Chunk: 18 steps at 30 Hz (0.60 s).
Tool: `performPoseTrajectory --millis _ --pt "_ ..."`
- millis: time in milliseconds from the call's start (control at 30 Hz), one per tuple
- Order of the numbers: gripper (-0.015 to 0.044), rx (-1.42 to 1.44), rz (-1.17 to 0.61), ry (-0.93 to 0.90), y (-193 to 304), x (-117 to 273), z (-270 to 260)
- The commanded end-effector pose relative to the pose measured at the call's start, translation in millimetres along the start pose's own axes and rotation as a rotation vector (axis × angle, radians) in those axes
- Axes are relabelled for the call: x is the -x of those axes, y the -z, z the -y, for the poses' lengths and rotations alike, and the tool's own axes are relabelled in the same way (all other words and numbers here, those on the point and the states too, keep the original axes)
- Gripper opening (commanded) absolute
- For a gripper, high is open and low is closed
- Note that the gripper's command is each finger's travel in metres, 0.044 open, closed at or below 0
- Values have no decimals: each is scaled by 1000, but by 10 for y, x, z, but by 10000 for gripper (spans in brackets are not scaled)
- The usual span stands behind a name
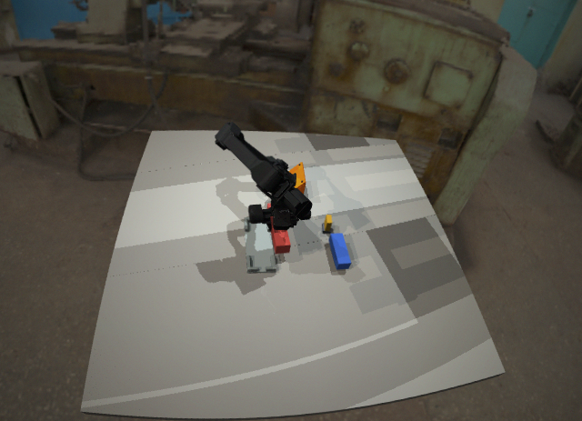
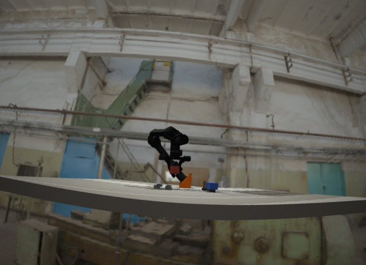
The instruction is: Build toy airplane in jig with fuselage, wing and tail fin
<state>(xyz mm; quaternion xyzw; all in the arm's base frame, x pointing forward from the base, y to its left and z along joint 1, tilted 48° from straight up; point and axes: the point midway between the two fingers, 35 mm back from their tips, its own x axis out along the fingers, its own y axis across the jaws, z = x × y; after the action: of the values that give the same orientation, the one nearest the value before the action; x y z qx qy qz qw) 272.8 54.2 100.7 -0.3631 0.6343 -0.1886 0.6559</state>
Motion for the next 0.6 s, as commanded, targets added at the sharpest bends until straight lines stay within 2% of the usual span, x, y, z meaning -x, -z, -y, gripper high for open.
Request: performPoseTrajectory --millis 0,567 --pt "0 -10 7 4 33 -38 125" --pt "0 -53 0 26 252 -237 583"
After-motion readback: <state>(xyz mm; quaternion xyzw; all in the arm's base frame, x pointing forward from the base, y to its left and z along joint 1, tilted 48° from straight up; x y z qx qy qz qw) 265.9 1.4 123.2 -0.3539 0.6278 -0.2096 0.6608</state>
